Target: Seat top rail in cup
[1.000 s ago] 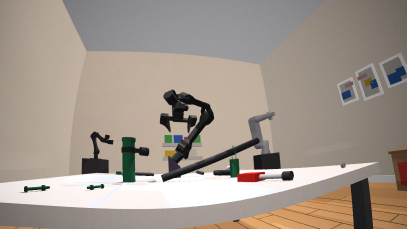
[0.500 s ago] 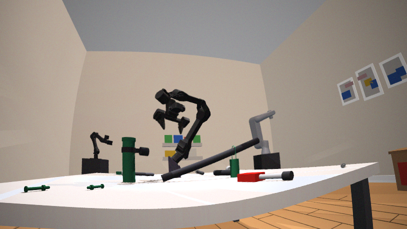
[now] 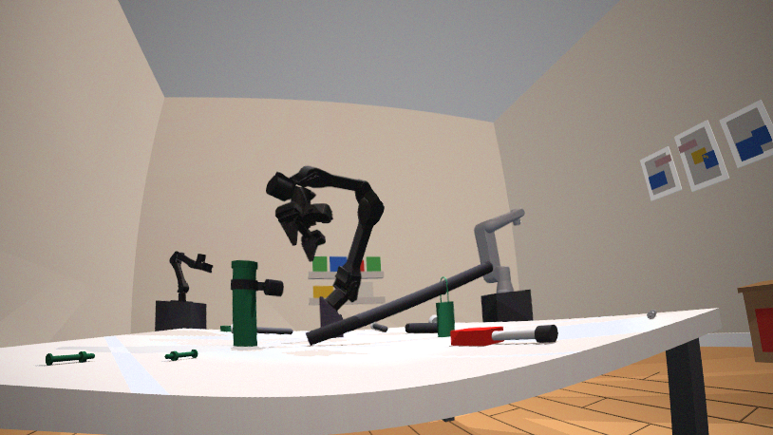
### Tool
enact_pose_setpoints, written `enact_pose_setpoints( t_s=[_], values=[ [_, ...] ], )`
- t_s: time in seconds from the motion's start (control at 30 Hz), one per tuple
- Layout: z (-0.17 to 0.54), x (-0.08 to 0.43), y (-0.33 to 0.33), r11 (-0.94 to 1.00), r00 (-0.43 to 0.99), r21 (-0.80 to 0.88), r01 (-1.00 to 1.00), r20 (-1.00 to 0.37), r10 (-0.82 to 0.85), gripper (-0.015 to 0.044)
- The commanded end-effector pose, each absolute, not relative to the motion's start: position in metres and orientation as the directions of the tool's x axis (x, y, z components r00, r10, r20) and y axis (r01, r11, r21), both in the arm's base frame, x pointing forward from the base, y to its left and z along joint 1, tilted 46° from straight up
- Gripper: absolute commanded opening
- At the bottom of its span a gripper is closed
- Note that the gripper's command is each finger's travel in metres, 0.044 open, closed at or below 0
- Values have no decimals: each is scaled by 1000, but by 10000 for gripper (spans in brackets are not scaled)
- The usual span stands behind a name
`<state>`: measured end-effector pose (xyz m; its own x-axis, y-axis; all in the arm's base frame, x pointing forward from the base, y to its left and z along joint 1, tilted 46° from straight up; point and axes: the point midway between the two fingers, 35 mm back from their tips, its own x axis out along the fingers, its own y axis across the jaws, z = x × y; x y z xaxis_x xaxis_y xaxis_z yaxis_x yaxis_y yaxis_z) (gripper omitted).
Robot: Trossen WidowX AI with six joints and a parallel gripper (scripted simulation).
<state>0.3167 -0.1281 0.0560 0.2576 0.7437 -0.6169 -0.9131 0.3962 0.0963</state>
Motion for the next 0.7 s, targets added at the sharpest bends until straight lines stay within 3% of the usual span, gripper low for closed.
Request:
enact_pose_setpoints(
  t_s=[0.0,0.17,0.67],
  values=[
    [0,303,-165,-74,150,-337,-938,-591,793,440],
    [-11,300,-171,-214,133,-491,-844,-580,804,440],
    [-11,299,-171,-221,132,-498,-839,-579,804,440]
  ],
)
